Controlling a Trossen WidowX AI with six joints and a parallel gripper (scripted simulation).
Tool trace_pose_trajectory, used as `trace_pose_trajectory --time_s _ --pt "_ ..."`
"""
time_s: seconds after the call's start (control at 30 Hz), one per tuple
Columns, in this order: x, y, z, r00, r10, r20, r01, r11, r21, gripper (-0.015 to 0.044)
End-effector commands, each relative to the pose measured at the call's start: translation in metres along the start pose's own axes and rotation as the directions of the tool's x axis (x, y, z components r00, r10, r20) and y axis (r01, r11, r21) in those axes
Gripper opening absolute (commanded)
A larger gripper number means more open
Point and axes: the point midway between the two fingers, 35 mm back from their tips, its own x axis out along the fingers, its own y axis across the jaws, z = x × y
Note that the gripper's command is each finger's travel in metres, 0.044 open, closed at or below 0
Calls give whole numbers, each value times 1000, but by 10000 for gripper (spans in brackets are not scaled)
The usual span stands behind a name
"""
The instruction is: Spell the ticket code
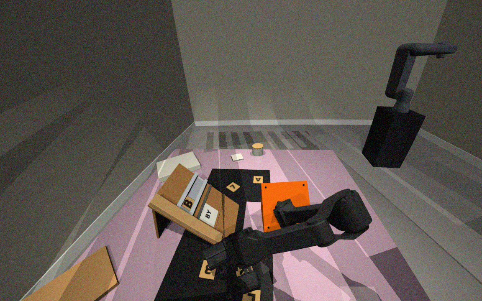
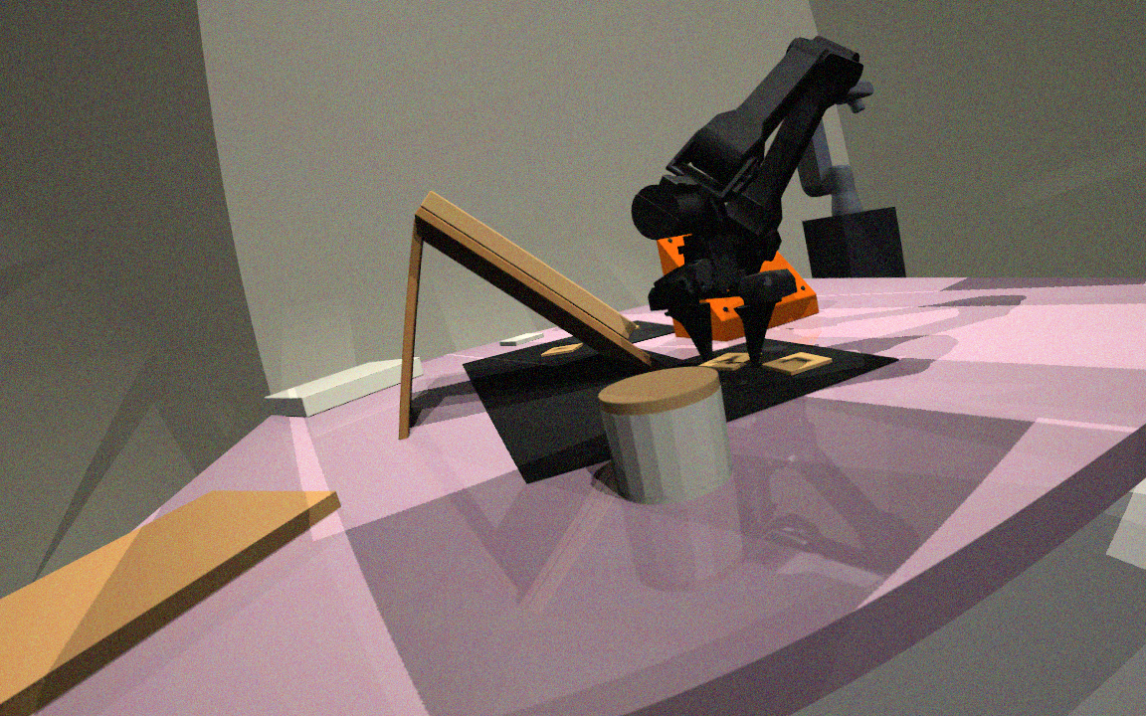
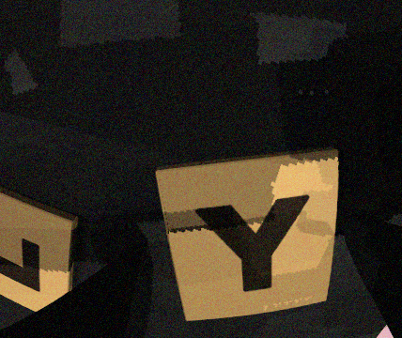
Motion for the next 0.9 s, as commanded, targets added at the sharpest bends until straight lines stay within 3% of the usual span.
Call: trace_pose_trajectory --time_s 0.0,0.57,0.87 --pt "1 -1 0 1000 -5 0 5 1000 5 340" --pt "1 0 0 1000 -5 0 5 1000 5 233" --pt "-6 0 0 1000 -5 0 5 1000 5 0"
